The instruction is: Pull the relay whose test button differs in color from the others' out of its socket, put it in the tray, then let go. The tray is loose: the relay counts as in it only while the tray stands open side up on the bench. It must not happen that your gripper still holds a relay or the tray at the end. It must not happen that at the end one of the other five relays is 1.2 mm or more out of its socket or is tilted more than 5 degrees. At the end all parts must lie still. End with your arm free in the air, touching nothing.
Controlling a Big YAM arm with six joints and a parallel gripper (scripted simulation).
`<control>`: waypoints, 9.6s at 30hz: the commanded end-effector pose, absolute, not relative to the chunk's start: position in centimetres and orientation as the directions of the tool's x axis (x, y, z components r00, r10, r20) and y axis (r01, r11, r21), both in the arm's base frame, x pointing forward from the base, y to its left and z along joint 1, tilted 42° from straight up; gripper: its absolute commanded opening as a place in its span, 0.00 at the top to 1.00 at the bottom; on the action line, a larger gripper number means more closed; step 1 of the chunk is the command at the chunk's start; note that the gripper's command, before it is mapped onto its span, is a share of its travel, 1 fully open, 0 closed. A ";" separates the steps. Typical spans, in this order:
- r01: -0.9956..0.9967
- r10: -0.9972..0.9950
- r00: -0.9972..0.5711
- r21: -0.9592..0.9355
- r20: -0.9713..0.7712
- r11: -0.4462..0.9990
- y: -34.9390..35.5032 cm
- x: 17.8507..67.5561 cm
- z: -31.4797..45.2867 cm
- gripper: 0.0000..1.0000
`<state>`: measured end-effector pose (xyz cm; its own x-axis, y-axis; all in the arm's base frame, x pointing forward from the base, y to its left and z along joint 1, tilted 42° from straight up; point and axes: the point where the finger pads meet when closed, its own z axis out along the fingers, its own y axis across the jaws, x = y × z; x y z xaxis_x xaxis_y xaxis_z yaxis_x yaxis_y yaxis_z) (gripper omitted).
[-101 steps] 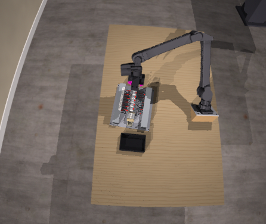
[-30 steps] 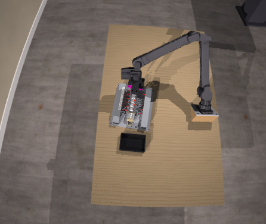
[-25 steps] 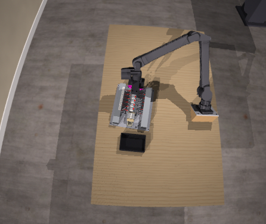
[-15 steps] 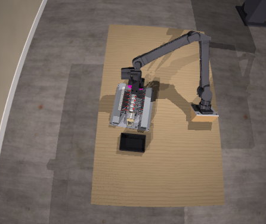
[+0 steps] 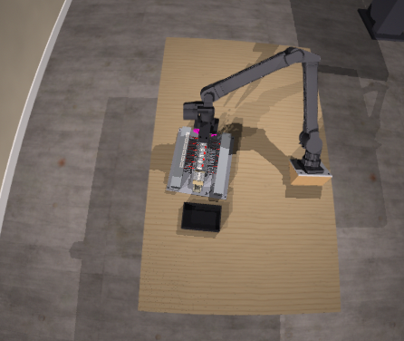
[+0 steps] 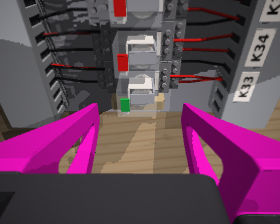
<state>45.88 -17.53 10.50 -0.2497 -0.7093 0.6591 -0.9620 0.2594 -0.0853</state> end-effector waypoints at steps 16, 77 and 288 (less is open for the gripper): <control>-0.968 -0.715 -0.237 -0.095 0.658 0.233 -16.4 46.6 11.5 0.41; -0.962 -0.712 -0.270 -0.145 0.649 0.232 -16.6 47.7 12.5 0.41; -0.962 -0.709 -0.258 -0.105 0.657 0.252 -19.7 46.3 8.6 0.41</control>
